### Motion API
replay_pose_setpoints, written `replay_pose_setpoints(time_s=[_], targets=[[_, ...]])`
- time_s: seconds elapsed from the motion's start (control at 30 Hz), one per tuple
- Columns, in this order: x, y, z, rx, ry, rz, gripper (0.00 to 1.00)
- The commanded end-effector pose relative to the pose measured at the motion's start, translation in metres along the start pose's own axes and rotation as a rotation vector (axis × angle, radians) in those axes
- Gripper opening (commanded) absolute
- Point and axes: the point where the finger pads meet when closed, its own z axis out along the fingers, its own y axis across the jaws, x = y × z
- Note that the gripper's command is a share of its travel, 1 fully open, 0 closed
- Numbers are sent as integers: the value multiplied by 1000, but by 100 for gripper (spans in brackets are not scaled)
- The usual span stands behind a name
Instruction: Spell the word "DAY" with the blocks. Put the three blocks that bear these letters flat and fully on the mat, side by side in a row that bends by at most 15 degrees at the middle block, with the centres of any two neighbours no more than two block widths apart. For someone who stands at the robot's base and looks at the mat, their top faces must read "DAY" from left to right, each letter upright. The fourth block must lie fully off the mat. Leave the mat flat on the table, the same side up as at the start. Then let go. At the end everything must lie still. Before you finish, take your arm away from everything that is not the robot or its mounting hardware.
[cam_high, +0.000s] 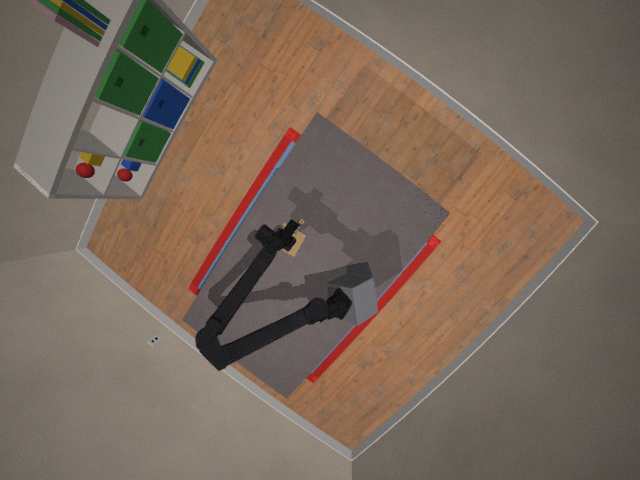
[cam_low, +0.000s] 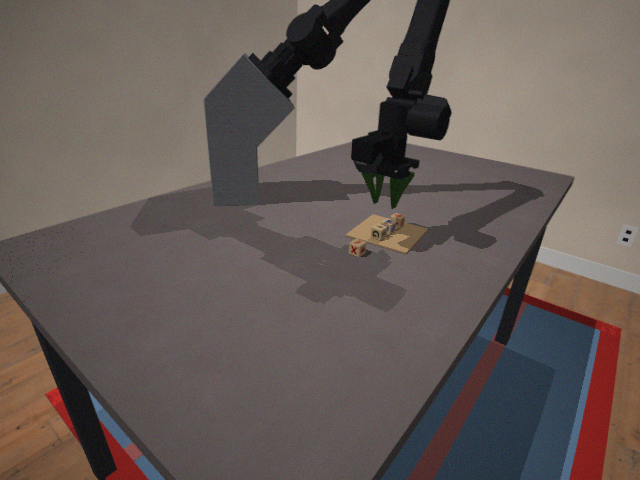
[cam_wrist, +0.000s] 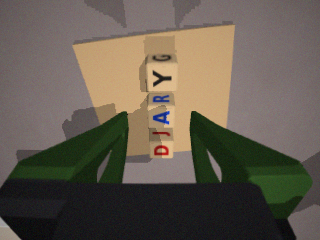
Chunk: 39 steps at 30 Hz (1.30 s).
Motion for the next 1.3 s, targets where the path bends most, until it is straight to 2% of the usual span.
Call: replay_pose_setpoints(time_s=[0.0,0.17,0.2,0.3,0.43,0.47,0.87,1.07,1.23,1.27], targets=[[-4,3,-17,-15,-11,-13,43],[-4,3,-24,-14,-11,-13,43],[-3,-1,-21,-1,-7,-12,43],[-4,2,-28,-14,-12,-13,43],[-3,2,-26,-6,-8,-16,43],[-2,2,-25,-5,-7,-18,100],[-2,2,-26,-6,-8,-17,100],[-4,2,-41,-14,-11,-13,100],[-3,7,-67,-21,-12,-19,100],[-3,7,-67,-21,-12,-19,100]])
